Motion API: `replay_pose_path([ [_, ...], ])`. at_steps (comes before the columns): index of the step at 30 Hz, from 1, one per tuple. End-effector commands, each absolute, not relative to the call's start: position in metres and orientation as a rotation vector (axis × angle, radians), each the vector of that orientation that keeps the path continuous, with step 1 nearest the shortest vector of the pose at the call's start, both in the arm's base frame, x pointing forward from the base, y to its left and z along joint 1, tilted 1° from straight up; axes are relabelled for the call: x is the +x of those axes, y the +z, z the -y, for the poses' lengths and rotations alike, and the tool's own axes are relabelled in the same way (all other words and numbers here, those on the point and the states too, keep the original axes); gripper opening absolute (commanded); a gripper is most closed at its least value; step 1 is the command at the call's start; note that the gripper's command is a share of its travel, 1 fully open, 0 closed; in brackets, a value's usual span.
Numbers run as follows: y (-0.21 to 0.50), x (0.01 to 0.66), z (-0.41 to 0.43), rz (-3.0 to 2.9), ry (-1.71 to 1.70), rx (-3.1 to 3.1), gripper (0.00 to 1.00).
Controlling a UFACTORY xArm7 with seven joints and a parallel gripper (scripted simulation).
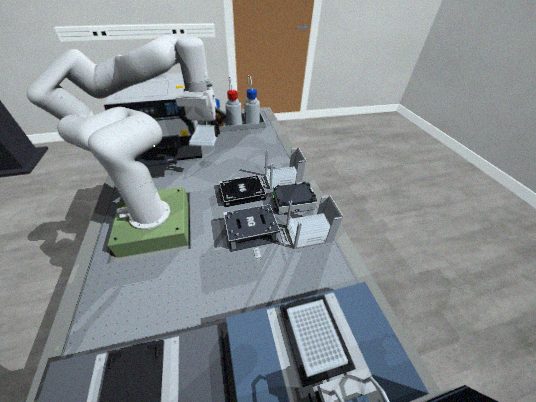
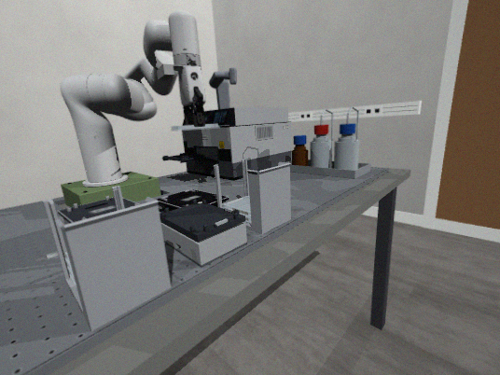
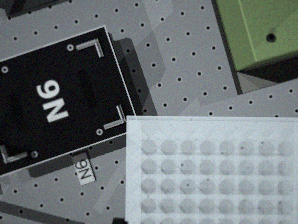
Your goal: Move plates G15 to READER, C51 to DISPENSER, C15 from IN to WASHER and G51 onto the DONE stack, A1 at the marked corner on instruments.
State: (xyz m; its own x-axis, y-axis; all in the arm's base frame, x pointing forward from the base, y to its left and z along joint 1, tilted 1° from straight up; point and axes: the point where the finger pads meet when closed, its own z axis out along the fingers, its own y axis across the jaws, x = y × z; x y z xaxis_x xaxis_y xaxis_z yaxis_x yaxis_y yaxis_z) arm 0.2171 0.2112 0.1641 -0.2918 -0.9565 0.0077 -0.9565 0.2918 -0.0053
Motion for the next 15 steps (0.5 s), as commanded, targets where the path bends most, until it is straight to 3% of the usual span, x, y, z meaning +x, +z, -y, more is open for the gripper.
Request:
replay_pose_path([
  [1,0.165,0.210,-0.217,2.559,0.016,1.823,0.00],
  [15,0.165,0.188,-0.234,2.690,0.015,1.625,0.00],
])
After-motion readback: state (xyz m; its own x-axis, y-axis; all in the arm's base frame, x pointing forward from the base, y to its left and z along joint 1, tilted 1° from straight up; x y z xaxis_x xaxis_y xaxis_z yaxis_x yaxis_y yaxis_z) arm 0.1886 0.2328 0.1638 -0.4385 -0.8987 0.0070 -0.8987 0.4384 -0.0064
